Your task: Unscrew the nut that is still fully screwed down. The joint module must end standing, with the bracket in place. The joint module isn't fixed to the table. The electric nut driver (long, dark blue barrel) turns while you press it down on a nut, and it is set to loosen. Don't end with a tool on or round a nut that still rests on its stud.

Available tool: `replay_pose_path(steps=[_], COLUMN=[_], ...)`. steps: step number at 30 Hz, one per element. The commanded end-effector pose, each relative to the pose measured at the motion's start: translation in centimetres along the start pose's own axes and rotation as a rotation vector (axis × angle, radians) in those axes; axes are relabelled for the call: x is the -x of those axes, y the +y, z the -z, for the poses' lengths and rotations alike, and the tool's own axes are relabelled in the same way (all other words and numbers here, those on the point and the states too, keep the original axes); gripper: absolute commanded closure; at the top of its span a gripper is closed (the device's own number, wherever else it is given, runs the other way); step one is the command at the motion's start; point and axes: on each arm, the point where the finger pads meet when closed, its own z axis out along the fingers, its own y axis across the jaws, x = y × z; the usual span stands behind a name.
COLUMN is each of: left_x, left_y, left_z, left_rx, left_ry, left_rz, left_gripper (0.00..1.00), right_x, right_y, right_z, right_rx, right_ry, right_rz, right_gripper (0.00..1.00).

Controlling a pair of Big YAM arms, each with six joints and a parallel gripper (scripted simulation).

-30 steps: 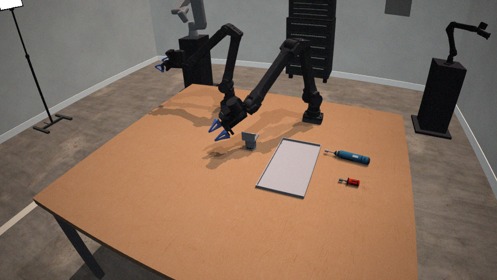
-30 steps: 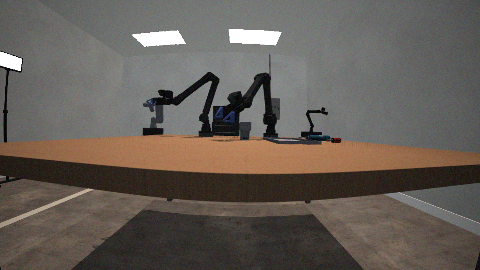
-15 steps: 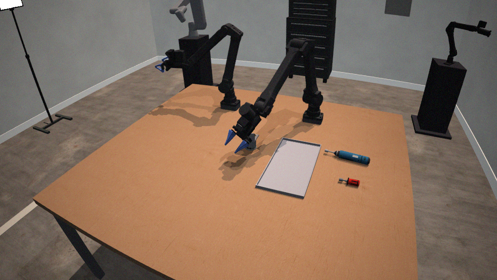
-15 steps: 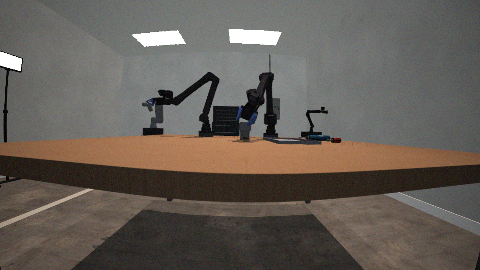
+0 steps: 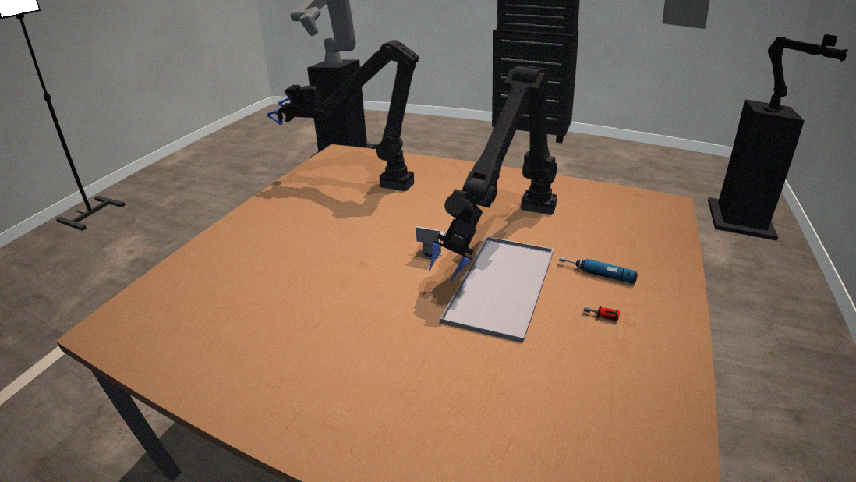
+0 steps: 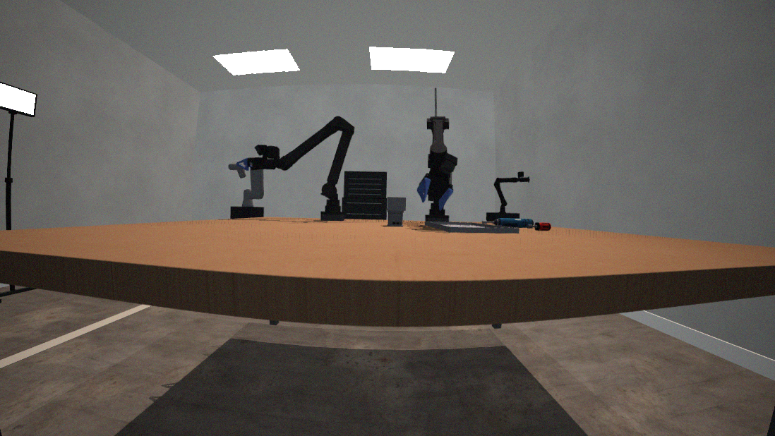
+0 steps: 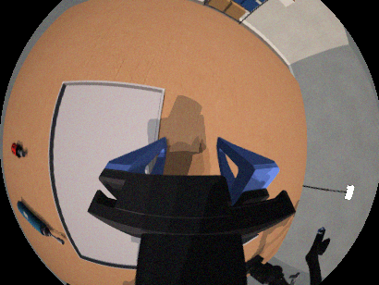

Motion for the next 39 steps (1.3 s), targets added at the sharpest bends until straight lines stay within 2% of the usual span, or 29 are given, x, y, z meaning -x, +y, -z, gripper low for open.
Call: replay_pose_path(steps=[1, 2, 5, 10, 11, 12, 14, 17, 19, 22, 28, 29, 32, 34, 36, 39], left_x=[4.0, 4.0, 4.8, 4.8, 5.9, 6.3, 5.0, 5.2, 4.6, 4.5, 4.4, 5.5, 3.6, 3.6, 2.1, 1.2], left_y=[5.0, 6.6, 10.5, 10.4, 9.4, 11.8, 14.7, 18.1, 21.0, 24.5, 24.0, 25.6, 28.6, 30.4, 32.9, 35.7], left_z=[1.4, 0.8, 1.7, 1.6, 3.5, 4.3, 5.2, 6.8, 6.5, 8.1, 8.6, 11.0, 13.0, 14.5, 14.6, 16.8], left_rx=[0.072, 0.099, 0.161, 0.158, 0.148, 0.179, 0.227, 0.282, 0.328, 0.384, 0.384, 0.400, 0.458, 0.487, 0.531, 0.580], left_ry=[-0.020, -0.002, 0.016, 0.018, -0.006, -0.008, 0.022, 0.037, 0.070, 0.087, 0.096, 0.063, 0.097, 0.100, 0.143, 0.161], left_rz=[0.123, 0.148, 0.220, 0.220, 0.223, 0.265, 0.321, 0.398, 0.453, 0.531, 0.539, 0.578, 0.664, 0.716, 0.778, 0.860], left_gripper=[0.35, 0.35, 0.35, 0.35, 0.35, 0.35, 0.35, 0.35, 0.35, 0.35, 0.35, 0.35, 0.35, 0.35, 0.35, 0.35], right_x=[1.9, 1.9, 1.9, 1.9, 1.9, 1.9, 1.9, 1.9, 1.9, 1.9, 1.9, 1.9, 1.9, 1.9, 1.9, 1.9], right_y=[-0.4, -0.4, -0.4, -0.4, -0.4, -0.4, -0.4, -0.4, -0.4, -0.4, -0.4, -0.4, -0.4, -0.4, -0.4, -0.4], right_z=[-0.7, -0.7, -0.7, -0.7, -0.7, -0.7, -0.7, -0.7, -0.7, -0.7, -0.7, -0.7, -0.7, -0.7, -0.7, -0.7], right_rx=[-0.008, -0.008, -0.008, -0.008, -0.008, -0.008, -0.008, -0.008, -0.008, -0.008, -0.008, -0.008, -0.008, -0.008, -0.008, -0.008], right_ry=[-0.038, -0.038, -0.038, -0.038, -0.038, -0.038, -0.038, -0.038, -0.038, -0.038, -0.038, -0.038, -0.038, -0.038, -0.038, -0.038], right_rz=[-0.001, -0.001, -0.001, -0.001, -0.001, -0.001, -0.001, -0.001, -0.001, -0.001, -0.001, -0.001, -0.001, -0.001, -0.001, -0.001], right_gripper=[0.00, 0.00, 0.00, 0.00, 0.00, 0.00, 0.00, 0.00, 0.00, 0.00, 0.00, 0.00, 0.00, 0.00, 0.00, 0.00])
